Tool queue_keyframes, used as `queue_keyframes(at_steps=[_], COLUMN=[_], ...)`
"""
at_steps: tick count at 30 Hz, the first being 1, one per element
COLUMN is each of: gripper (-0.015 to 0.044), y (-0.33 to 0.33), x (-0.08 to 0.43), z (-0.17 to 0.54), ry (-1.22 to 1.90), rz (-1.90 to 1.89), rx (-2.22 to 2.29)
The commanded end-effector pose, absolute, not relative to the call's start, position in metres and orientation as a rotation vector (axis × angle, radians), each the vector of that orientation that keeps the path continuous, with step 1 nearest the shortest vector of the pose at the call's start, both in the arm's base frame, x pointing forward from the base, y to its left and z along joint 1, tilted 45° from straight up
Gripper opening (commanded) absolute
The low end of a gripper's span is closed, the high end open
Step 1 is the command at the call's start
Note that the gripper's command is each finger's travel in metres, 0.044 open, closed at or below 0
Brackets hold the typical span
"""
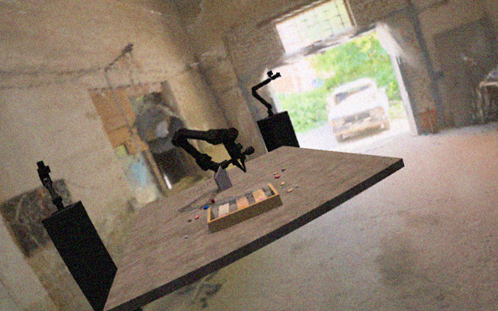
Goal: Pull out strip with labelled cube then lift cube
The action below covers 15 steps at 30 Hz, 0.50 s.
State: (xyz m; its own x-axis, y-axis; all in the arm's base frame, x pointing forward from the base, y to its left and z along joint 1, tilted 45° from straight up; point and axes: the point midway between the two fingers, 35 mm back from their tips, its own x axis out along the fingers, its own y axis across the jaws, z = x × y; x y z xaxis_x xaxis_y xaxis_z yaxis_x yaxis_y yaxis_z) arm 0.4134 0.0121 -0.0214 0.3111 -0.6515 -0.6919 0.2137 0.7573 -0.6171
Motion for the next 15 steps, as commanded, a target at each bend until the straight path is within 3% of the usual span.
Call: queue_keyframes(at_steps=[1, 15], gripper=[0.0000, 0.0000], y=[-0.001, -0.009], x=[0.421, 0.418], z=[-0.061, -0.078], ry=[1.313, 1.421], rz=[-0.750, -0.870], rx=[-0.378, -0.339])
